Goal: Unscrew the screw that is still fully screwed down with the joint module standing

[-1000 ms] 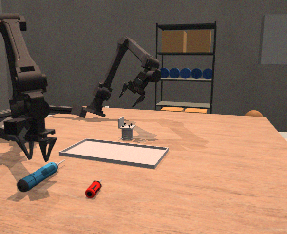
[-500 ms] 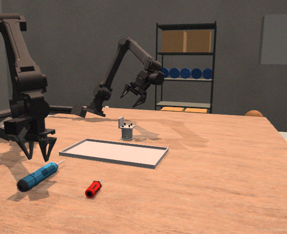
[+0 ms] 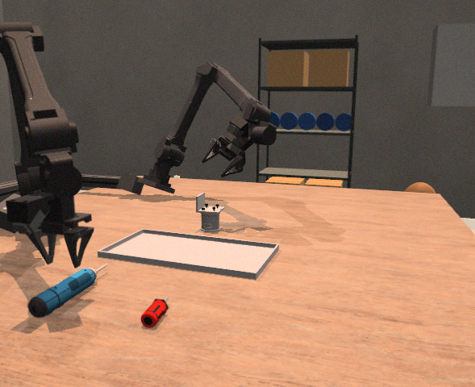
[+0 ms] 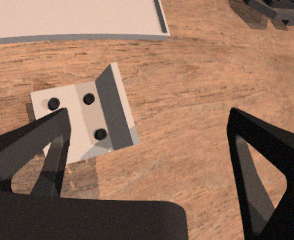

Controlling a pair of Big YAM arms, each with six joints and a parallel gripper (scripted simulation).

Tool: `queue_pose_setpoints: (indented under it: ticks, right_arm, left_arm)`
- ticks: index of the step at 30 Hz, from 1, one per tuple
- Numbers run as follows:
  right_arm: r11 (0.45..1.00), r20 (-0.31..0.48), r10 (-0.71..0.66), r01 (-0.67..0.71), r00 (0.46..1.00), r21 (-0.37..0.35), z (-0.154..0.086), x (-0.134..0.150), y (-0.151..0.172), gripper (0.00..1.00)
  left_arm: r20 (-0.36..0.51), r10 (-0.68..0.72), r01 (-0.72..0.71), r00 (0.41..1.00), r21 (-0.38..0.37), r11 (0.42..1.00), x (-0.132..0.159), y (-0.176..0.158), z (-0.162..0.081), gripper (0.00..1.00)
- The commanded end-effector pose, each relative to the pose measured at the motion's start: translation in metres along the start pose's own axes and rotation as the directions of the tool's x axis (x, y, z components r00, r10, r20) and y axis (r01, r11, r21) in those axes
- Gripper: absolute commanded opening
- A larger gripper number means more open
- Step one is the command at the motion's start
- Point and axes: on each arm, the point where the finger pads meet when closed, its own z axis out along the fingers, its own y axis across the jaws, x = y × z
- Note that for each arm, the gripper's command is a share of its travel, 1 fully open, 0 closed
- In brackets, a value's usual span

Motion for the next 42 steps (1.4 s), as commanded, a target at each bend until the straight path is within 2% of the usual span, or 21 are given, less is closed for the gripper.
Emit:
queue_pose_setpoints:
  ticks: [1,6,11,16,23,28,32,40,42]
  right_arm:
    - [0.998,0.066,0.010,-0.006,0.998,-0.061,-0.031,-0.026,0.015,0.65]
    - [0.998,0.066,0.010,-0.006,0.998,-0.061,-0.031,-0.026,0.015,0.65]
    - [0.998,0.066,0.010,-0.006,0.998,-0.061,-0.031,-0.026,0.015,0.65]
    - [0.998,0.066,0.010,-0.006,0.998,-0.061,-0.031,-0.026,0.015,0.65]
    - [0.998,0.066,0.010,-0.006,0.998,-0.061,-0.031,-0.026,0.015,0.65]
    - [0.998,0.066,0.010,-0.006,0.998,-0.061,-0.031,-0.026,0.015,0.65]
    - [0.998,0.066,0.010,-0.006,0.998,-0.061,-0.031,-0.026,0.015,0.65]
    - [0.998,0.066,0.010,-0.006,0.998,-0.061,-0.031,-0.026,0.015,0.65]
    - [0.998,0.066,0.010,-0.006,0.998,-0.061,-0.031,-0.026,0.015,0.65]
  left_arm:
    - [0.040,0.080,-0.079,0.996,-0.015,0.997,0.005,0.007,-0.010,0.86]
    - [0.087,0.144,-0.145,0.986,0.014,0.989,0.011,0.011,-0.004,0.86]
    - [0.083,0.163,-0.165,0.983,0.019,0.986,0.001,0.005,-0.003,0.86]
    - [0.154,0.241,-0.241,0.958,-0.022,0.970,0.005,0.012,-0.019,0.86]
    - [0.227,0.329,-0.333,0.917,-0.020,0.943,0.012,0.017,-0.015,0.86]
    - [0.225,0.350,-0.356,0.909,-0.018,0.934,0.000,0.011,-0.016,0.86]
    - [0.270,0.411,-0.406,0.871,-0.077,0.911,0.006,0.017,-0.030,0.86]
    - [0.344,0.507,-0.498,0.790,-0.120,0.859,0.012,0.024,-0.031,0.86]
    - [0.343,0.512,-0.501,0.788,-0.126,0.856,0.008,0.024,-0.036,0.86]
